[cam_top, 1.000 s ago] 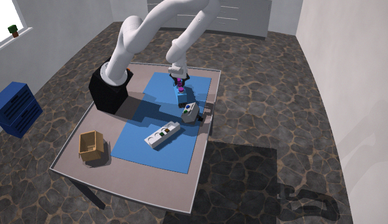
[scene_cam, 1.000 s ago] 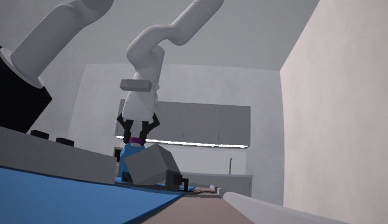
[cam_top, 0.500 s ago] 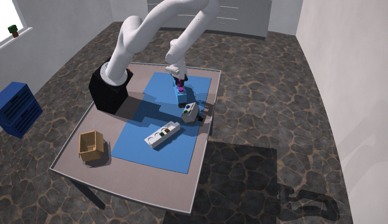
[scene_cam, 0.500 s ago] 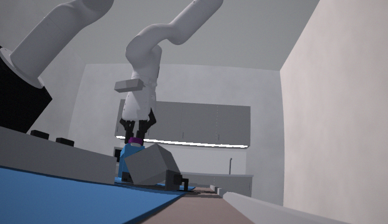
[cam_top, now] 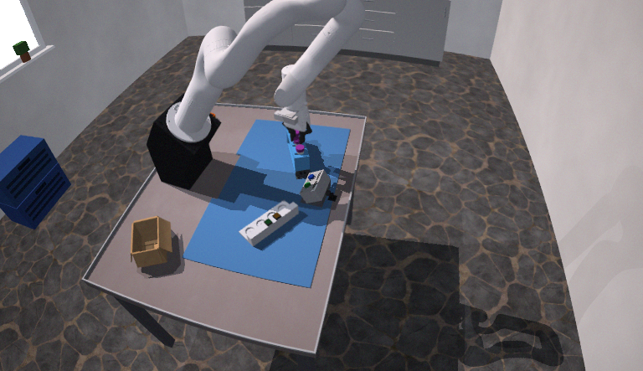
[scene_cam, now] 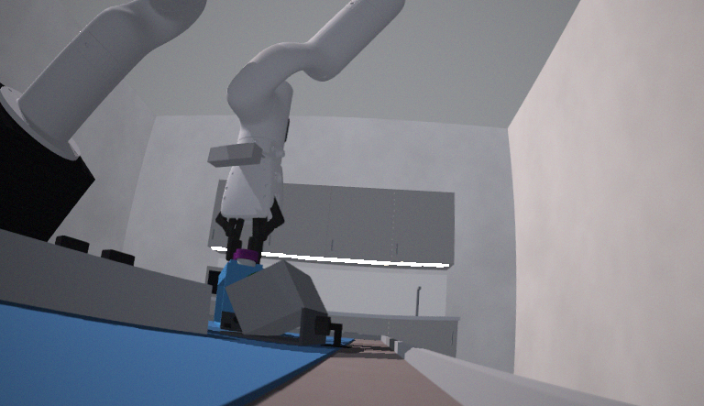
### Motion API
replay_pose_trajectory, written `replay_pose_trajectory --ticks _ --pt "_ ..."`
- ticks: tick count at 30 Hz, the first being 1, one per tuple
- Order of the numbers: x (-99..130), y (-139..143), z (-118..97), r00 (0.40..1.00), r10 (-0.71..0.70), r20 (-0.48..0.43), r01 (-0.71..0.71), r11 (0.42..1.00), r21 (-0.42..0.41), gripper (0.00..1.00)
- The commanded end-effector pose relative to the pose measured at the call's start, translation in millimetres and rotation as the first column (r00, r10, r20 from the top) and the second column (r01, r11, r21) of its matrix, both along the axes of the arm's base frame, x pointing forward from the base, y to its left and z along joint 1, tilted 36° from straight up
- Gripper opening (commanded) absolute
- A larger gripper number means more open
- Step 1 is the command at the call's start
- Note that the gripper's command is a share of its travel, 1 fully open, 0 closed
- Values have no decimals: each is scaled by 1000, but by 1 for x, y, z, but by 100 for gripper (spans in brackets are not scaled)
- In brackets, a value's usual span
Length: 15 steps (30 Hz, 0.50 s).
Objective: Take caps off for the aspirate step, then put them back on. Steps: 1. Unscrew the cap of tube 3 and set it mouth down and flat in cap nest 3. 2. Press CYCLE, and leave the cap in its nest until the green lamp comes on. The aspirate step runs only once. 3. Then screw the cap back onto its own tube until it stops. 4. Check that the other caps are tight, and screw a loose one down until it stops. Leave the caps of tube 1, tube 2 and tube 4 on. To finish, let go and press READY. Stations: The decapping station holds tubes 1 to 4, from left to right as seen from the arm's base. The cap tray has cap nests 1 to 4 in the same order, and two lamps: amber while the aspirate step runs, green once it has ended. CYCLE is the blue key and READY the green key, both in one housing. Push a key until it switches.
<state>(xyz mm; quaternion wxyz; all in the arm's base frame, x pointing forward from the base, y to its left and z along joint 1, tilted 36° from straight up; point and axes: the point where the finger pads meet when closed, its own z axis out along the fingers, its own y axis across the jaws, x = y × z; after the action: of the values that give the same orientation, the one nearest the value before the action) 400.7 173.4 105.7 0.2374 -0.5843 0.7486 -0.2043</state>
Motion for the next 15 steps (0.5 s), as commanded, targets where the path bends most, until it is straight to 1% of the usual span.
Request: replay_pose_trajectory --ticks 1,4,8,10,11,15 --pt "0 0 0 994 111 -10 -111 990 -85 0" --pt "0 0 0 973 228 -29 -230 958 -171 0" --pt "0 0 0 924 375 -71 -379 882 -279 0" --pt "0 0 1 897 431 -92 -437 841 -319 0" --pt "0 0 1 891 443 -98 -449 831 -328 0" --pt "0 0 1 812 561 -160 -571 709 -413 0"
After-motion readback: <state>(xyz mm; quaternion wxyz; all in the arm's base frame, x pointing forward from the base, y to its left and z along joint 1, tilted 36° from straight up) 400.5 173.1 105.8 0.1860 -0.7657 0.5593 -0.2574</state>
